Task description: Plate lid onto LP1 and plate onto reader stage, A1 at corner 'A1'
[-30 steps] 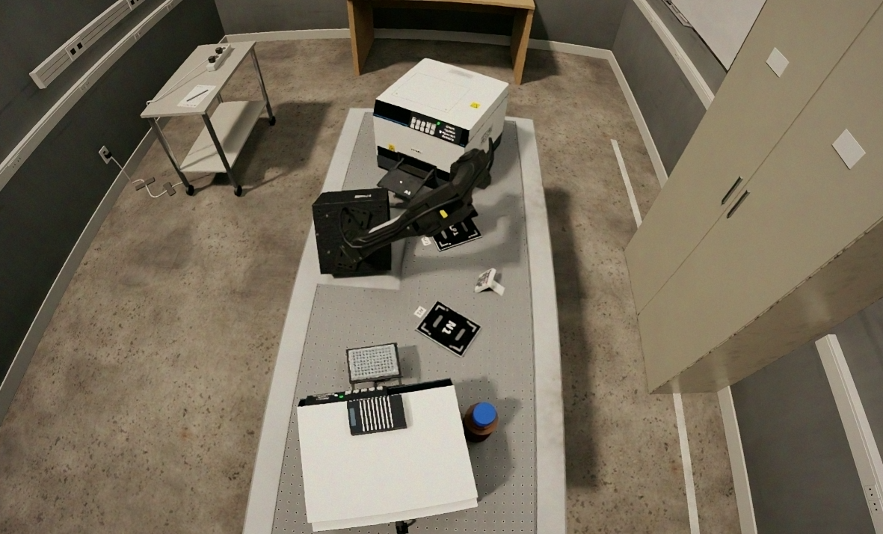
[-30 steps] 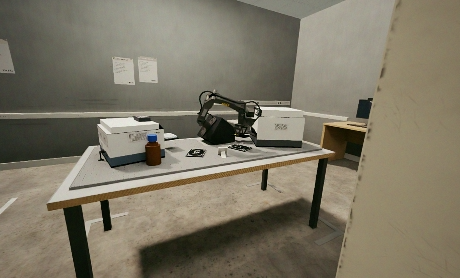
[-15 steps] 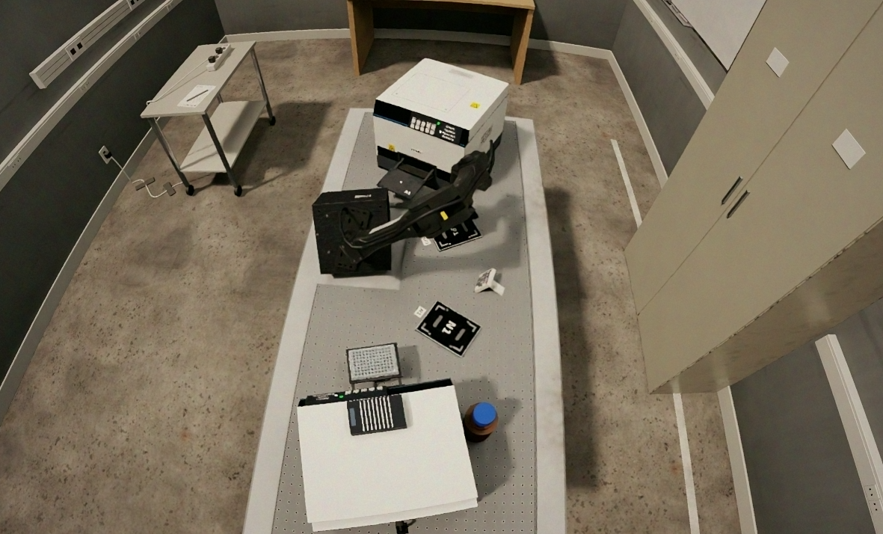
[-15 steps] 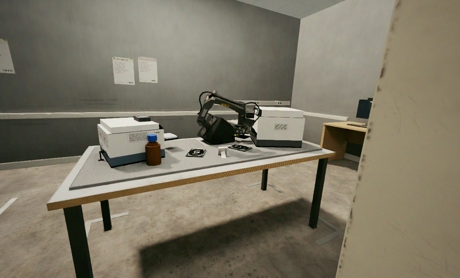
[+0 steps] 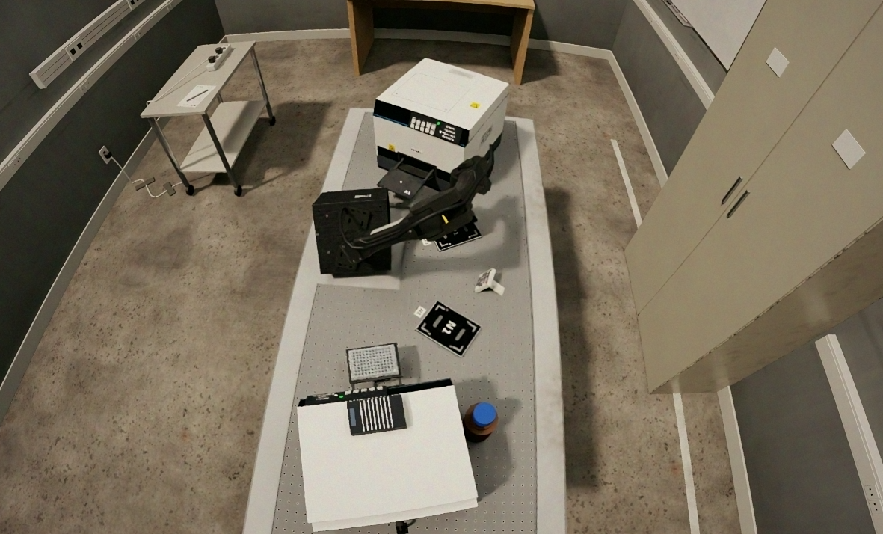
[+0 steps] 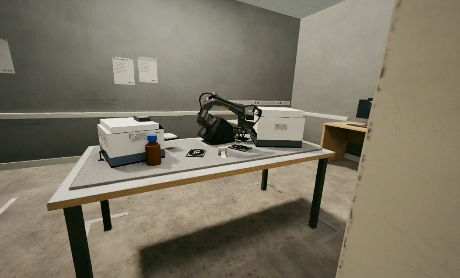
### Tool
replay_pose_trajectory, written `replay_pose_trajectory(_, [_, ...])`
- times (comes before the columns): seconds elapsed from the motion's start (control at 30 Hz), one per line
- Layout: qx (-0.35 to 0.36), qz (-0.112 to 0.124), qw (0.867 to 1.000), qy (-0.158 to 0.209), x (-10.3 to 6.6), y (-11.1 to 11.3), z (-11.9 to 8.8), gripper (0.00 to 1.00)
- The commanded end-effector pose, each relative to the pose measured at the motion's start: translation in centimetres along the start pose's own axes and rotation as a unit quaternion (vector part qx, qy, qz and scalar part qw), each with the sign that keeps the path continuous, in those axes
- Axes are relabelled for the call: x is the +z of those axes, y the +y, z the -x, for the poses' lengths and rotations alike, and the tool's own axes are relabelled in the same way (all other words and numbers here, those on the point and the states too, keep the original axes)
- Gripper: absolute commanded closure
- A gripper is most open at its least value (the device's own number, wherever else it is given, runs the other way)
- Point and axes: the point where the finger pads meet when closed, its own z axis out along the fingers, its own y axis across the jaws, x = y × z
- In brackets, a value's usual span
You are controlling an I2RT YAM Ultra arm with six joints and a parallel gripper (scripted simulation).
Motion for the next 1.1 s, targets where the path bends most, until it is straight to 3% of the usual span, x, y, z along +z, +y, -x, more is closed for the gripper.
replay_pose_trajectory(0.0, [0.000,-0.005,1.000,-0.026,-0.6,0.6,1.2,0.14])
replay_pose_trajectory(0.2, [-0.007,-0.007,1.000,-0.008,1.4,0.5,0.1,0.14])
replay_pose_trajectory(0.57, [-0.012,-0.010,1.000,-0.016,2.0,0.8,0.4,0.14])
replay_pose_trajectory(0.77, [-0.008,-0.007,1.000,-0.007,3.4,0.5,0.2,0.14])
replay_pose_trajectory(0.87, [-0.003,-0.006,1.000,-0.019,3.0,0.4,0.9,0.14])
replay_pose_trajectory(1.07, [-0.009,-0.007,1.000,-0.007,4.5,0.6,0.2,0.14])
